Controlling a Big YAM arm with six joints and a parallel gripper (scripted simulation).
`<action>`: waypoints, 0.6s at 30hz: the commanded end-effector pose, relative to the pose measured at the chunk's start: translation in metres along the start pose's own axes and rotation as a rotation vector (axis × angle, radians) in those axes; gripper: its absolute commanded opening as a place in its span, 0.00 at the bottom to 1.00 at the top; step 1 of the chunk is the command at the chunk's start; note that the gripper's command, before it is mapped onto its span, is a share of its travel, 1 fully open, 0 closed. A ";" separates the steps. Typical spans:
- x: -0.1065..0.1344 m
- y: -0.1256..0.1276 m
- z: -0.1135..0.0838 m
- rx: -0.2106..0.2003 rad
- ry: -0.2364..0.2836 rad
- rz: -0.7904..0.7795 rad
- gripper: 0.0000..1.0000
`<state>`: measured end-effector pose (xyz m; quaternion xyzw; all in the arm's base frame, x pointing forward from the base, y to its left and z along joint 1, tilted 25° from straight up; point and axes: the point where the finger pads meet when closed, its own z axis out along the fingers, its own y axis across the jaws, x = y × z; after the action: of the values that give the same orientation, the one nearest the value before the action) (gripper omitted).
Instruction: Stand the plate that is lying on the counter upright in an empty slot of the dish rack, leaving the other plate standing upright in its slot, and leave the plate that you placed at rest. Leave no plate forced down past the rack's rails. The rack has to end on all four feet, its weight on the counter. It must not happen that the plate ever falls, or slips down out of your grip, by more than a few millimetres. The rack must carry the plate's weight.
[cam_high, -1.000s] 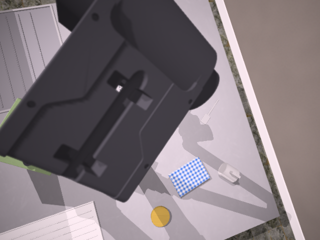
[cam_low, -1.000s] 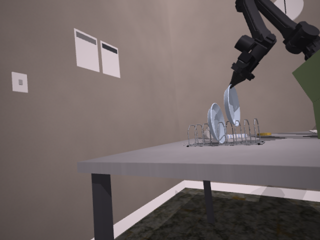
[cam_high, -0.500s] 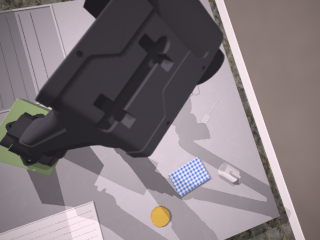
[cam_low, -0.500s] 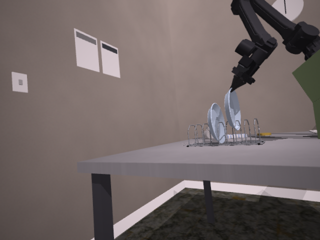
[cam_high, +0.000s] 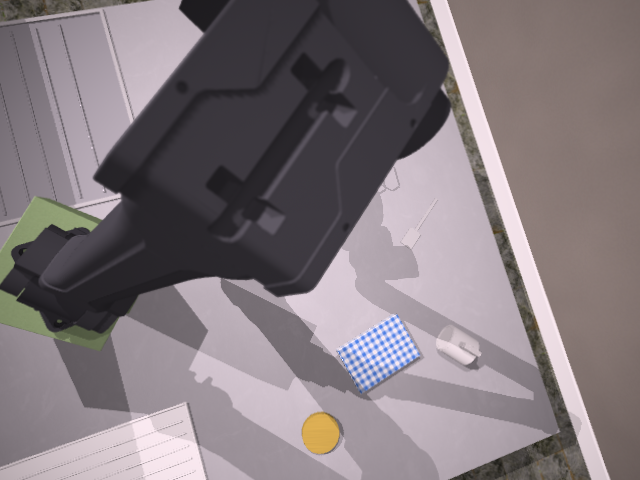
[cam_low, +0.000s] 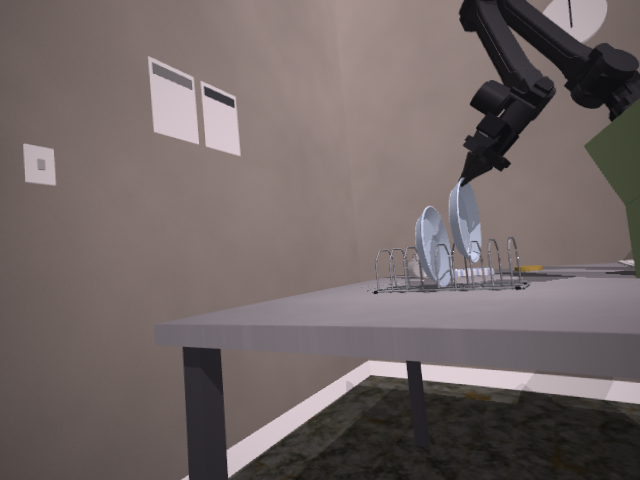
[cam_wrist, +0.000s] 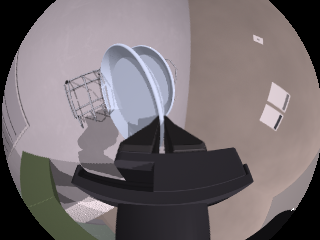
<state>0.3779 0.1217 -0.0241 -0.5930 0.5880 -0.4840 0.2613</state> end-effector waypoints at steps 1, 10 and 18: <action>-0.001 -0.017 0.004 0.039 0.001 0.041 0.00; -0.001 -0.007 0.007 0.022 0.005 0.022 0.00; -0.001 -0.002 0.012 0.023 0.004 0.021 0.00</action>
<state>0.3792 0.1204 -0.0302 -0.5938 0.5882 -0.4831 0.2608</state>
